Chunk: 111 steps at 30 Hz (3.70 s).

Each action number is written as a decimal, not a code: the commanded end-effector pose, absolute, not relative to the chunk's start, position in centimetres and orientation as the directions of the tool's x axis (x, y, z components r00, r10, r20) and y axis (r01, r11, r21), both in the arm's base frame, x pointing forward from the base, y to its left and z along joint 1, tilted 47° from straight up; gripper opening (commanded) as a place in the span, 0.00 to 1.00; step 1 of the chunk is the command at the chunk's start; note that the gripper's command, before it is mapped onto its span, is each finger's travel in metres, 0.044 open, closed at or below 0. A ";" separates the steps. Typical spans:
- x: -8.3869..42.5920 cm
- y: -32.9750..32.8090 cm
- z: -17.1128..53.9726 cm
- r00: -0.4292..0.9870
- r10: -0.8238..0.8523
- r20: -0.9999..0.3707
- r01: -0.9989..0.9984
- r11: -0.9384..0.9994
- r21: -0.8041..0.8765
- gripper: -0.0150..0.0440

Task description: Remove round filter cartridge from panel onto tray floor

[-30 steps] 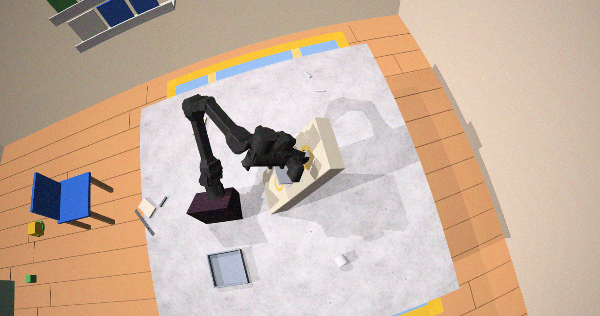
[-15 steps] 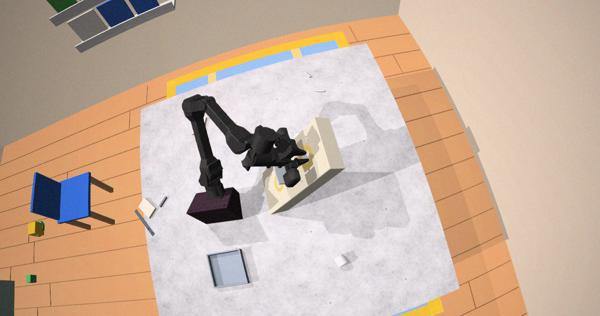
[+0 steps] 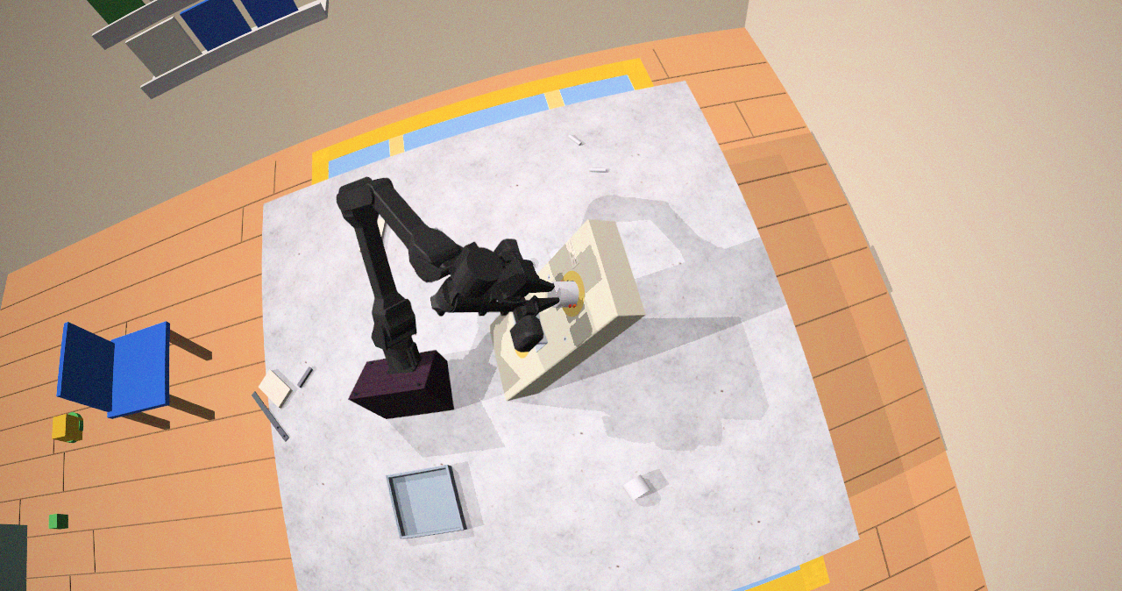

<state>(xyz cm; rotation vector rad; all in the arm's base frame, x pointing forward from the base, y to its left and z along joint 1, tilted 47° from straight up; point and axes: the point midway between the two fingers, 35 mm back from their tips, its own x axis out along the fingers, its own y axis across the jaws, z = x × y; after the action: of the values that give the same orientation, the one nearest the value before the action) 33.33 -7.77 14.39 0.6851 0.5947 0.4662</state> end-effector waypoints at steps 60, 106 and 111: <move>26.7 -5.4 10.8 0.752 0.558 -0.351 -0.208 0.706 0.677 0.44; 26.3 -6.1 11.8 0.413 0.708 -0.573 -0.165 0.676 0.718 0.77; 26.7 -5.6 11.3 0.413 0.707 -0.574 -0.165 0.678 0.717 0.77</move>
<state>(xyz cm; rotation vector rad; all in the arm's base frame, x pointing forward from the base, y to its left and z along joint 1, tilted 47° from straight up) 26.64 -6.11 11.89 0.6186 0.9923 0.5962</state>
